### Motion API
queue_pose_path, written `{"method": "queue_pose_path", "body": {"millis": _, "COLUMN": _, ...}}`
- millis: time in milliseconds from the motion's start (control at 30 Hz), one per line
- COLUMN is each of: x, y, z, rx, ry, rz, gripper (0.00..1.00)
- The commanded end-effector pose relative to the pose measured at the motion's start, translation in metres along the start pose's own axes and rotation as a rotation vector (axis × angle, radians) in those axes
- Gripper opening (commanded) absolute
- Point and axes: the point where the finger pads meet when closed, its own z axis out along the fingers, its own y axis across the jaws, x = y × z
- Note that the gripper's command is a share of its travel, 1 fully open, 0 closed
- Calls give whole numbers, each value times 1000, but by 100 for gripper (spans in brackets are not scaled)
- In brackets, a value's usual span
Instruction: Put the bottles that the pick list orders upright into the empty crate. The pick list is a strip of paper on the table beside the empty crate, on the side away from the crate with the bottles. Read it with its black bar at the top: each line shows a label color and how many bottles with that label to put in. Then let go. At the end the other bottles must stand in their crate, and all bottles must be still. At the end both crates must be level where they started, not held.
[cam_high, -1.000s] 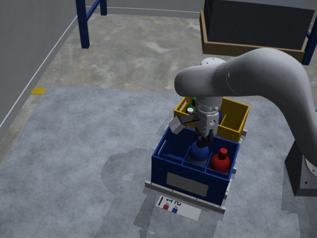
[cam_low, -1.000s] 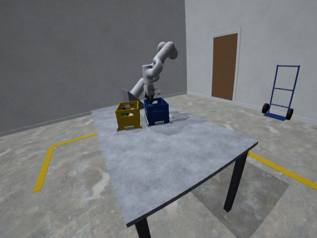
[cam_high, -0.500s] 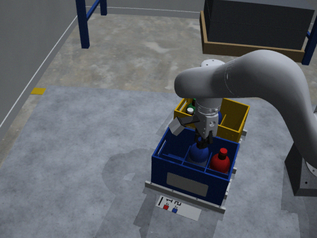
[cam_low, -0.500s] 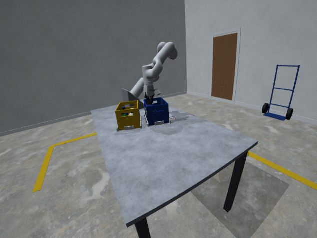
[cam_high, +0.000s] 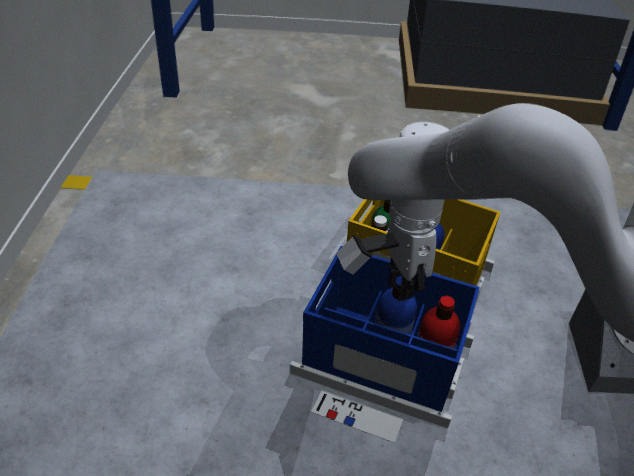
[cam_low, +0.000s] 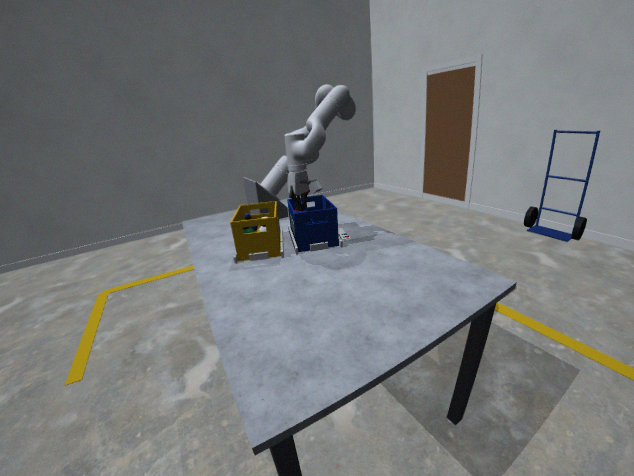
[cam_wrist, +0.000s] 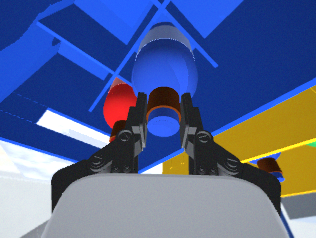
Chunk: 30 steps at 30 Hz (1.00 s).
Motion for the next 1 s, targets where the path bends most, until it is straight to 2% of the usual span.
{"method": "queue_pose_path", "body": {"millis": 0, "x": 1, "y": 0, "z": 1, "rx": -1, "ry": 1, "rz": -1, "gripper": 0}}
{"method": "queue_pose_path", "body": {"millis": 967, "x": 1, "y": 0, "z": 14, "rx": -1, "ry": 1, "rz": -1, "gripper": 0}}
